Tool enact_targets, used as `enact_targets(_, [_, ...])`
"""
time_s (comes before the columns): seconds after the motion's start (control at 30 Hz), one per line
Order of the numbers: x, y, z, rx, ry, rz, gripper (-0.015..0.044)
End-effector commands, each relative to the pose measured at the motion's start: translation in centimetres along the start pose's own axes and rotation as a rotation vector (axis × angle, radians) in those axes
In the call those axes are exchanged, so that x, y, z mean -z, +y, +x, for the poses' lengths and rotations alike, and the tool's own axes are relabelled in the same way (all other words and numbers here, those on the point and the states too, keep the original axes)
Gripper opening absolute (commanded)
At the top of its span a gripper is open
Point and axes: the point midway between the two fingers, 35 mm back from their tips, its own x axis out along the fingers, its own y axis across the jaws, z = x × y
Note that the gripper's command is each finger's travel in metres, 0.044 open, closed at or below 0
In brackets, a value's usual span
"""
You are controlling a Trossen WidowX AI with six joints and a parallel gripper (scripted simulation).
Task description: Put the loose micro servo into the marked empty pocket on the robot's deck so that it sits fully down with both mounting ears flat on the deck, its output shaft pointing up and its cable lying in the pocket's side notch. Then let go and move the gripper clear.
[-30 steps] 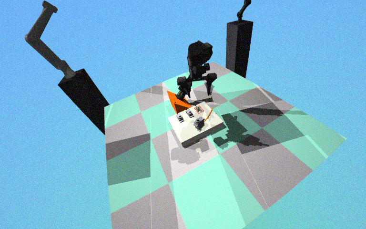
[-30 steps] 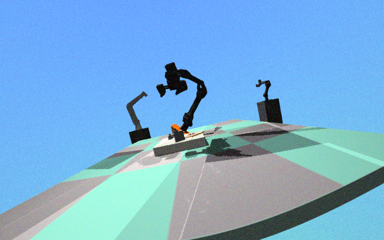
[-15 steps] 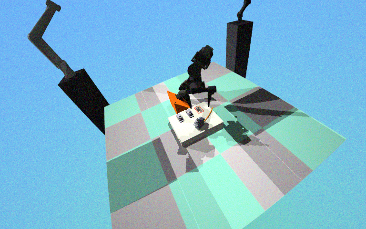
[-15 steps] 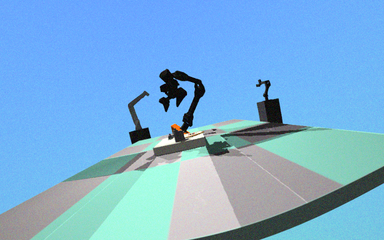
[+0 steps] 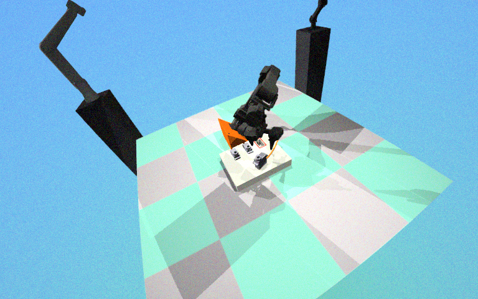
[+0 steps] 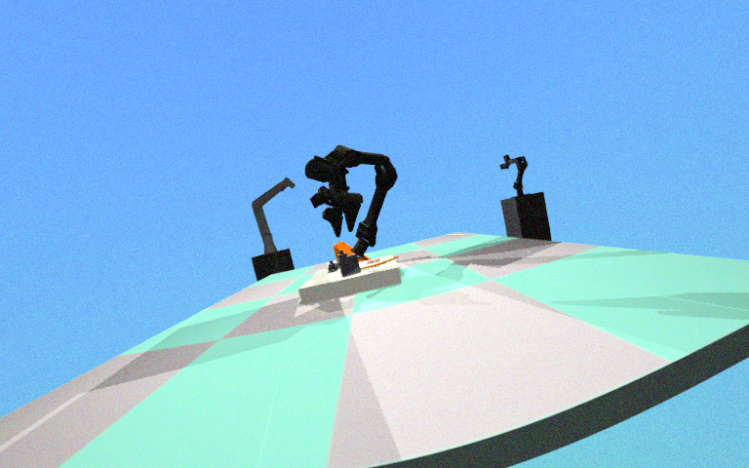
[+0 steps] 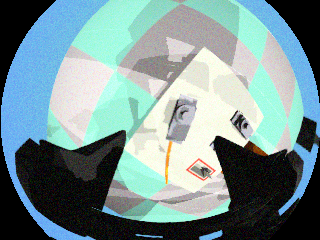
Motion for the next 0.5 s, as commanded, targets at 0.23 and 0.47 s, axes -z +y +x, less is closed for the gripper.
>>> enact_targets(0.23, [1.4,-1.0,2.7,0.119,0.143,0.221,0.044])
enact_targets(0.47, [1.5,-1.1,3.6,0.119,0.143,0.221,0.044])
